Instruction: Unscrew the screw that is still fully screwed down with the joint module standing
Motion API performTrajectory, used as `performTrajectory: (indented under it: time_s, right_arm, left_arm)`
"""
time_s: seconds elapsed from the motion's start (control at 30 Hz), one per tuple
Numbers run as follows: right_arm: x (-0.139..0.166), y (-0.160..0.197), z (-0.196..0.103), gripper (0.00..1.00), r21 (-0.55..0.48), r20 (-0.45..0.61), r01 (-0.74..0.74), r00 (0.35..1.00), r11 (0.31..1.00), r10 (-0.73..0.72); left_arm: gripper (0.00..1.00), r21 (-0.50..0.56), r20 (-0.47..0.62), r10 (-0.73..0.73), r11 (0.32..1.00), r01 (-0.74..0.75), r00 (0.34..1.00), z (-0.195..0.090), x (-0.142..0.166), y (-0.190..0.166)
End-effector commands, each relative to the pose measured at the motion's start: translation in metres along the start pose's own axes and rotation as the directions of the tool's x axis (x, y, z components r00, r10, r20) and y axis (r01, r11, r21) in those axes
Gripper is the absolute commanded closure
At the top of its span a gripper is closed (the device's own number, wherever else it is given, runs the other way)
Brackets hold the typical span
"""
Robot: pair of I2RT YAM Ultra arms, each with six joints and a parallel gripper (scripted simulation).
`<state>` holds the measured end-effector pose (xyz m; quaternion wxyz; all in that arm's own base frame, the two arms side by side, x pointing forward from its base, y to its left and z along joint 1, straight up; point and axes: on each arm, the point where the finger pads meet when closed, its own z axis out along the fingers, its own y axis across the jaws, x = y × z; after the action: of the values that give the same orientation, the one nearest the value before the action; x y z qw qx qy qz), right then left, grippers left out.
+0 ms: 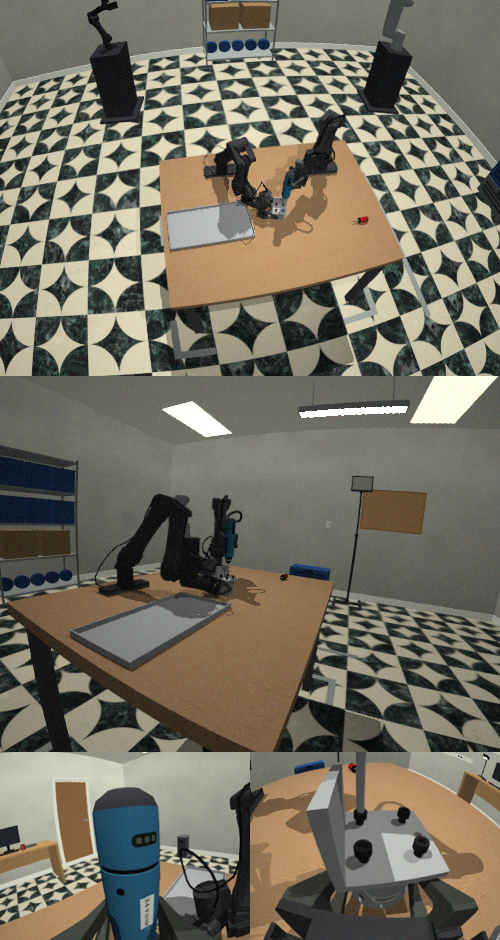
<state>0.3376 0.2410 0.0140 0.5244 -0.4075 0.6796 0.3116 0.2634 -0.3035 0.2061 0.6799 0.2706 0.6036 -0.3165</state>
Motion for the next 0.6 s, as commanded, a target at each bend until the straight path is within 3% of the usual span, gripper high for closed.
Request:
performTrajectory:
  time_s: [0.0, 0.57]
  right_arm:
    - [0.003, 0.001, 0.008, 0.41, -0.016, -0.006, -0.001, 1.000, 1.000, 0.001]
    - [0.003, 0.001, 0.008, 0.41, -0.016, -0.006, -0.001, 1.000, 1.000, 0.001]
  left_arm:
    - [0.58, 0.003, 0.097, -0.005, 1.000, 0.005, 0.995, 0.005, -0.034, 0.001]
    - [0.58, 0.003, 0.108, -0.006, 1.000, 0.006, 0.994, 0.005, -0.044, 0.001]
